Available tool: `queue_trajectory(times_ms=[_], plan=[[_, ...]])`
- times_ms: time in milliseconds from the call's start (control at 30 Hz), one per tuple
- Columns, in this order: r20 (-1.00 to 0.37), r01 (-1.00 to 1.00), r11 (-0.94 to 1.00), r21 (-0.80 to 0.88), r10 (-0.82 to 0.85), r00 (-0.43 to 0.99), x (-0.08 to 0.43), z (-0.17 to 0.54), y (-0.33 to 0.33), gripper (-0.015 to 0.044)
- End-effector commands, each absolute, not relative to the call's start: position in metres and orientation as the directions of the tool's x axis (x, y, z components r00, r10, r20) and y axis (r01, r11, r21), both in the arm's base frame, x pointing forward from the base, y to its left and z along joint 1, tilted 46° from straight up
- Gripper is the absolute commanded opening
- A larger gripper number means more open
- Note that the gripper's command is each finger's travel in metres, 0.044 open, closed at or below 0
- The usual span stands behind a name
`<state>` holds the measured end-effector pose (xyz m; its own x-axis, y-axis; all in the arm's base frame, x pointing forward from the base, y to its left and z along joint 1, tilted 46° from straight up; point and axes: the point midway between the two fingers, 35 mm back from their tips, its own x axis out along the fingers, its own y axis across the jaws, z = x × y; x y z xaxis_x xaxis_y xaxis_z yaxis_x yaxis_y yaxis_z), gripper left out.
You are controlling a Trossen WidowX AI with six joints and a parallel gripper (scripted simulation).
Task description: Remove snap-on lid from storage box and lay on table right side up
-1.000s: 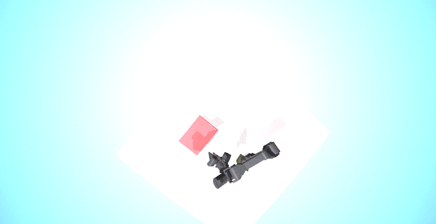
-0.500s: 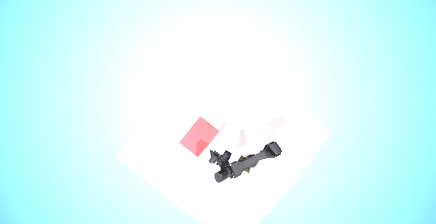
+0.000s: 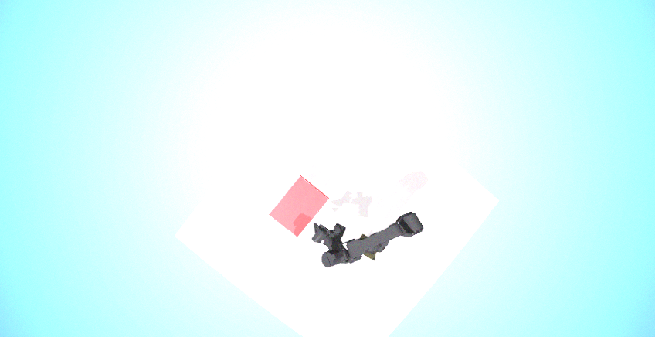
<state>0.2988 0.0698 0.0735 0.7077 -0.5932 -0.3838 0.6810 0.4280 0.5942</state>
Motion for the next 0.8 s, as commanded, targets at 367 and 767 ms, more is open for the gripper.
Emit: queue_trajectory(times_ms=[367, 767], plan=[[-0.393, 0.687, 0.428, 0.588, -0.591, 0.705, 0.316, 0.061, 0.057, 0.0235], [-0.385, 0.681, 0.433, 0.59, -0.59, 0.709, 0.33, 0.056, 0.044, 0.0235]])
